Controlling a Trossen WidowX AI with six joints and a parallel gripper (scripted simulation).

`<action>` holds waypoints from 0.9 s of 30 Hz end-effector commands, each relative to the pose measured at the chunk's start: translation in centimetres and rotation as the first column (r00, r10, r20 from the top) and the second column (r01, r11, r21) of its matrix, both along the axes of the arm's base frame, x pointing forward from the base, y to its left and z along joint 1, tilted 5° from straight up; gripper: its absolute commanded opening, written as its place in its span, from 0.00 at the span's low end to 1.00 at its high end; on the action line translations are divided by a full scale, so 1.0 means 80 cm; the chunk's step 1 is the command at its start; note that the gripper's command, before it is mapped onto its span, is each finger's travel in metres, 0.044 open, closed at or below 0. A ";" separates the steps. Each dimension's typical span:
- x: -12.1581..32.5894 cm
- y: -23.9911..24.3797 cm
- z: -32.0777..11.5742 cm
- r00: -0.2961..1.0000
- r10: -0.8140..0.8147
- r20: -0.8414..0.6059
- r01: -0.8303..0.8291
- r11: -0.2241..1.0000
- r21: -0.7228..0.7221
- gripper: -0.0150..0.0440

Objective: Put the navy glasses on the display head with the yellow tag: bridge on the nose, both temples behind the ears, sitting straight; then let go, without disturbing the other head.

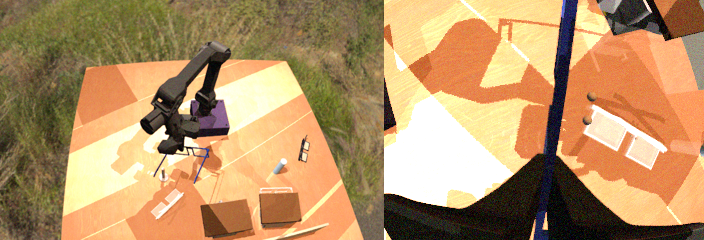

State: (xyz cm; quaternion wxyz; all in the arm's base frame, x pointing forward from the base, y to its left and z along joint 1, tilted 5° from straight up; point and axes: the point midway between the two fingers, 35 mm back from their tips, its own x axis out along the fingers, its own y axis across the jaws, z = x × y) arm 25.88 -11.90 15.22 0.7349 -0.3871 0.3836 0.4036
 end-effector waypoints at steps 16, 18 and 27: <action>-0.021 -0.053 0.021 0.896 0.381 0.228 -0.324 0.912 -0.251 0.25; -0.024 -0.059 0.024 0.875 0.419 0.243 -0.348 0.892 -0.287 0.25; -0.038 -0.084 0.034 0.763 0.584 0.277 -0.430 0.779 -0.457 0.25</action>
